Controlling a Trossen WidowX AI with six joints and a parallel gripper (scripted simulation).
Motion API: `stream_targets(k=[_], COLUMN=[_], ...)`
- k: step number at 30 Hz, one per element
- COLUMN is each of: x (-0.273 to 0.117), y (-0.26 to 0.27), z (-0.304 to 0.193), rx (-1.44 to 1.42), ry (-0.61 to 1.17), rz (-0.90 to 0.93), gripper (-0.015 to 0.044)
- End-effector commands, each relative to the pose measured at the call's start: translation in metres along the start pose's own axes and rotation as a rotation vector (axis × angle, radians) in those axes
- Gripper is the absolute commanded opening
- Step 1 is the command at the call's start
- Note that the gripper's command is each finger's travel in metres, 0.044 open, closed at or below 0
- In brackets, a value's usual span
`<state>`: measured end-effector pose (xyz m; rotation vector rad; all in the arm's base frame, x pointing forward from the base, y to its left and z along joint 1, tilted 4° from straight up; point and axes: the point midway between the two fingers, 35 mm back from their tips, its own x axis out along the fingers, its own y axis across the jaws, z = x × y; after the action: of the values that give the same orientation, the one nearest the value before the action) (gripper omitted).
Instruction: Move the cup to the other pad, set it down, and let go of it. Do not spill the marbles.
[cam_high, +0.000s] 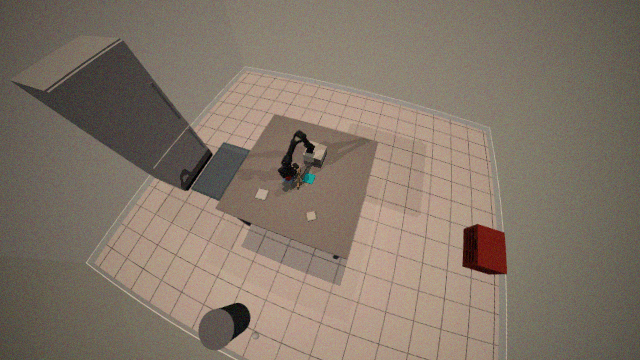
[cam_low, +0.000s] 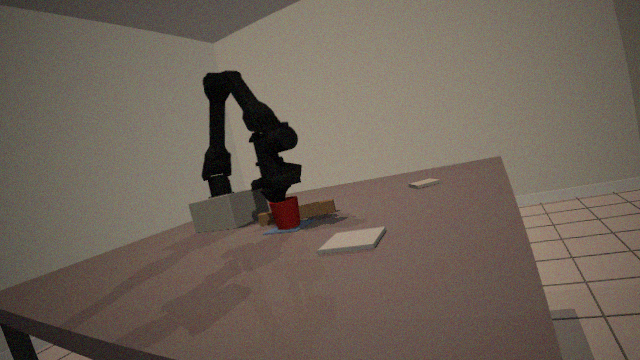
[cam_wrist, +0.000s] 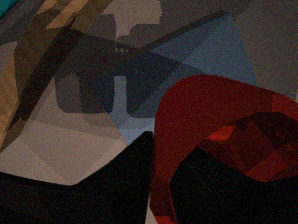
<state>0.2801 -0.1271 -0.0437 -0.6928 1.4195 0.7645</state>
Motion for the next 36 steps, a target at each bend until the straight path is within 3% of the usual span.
stream_targets(k=[1, 15, 36], x=[-0.004, -0.058, -0.059], y=[0.0, 0.002, 0.004], z=[0.0, -0.001, -0.003], rx=[0.0, 0.004, 0.011], ry=[0.0, -0.002, 0.001], rz=[0.001, 0.005, 0.009], gripper=[0.0, 0.0, 0.0])
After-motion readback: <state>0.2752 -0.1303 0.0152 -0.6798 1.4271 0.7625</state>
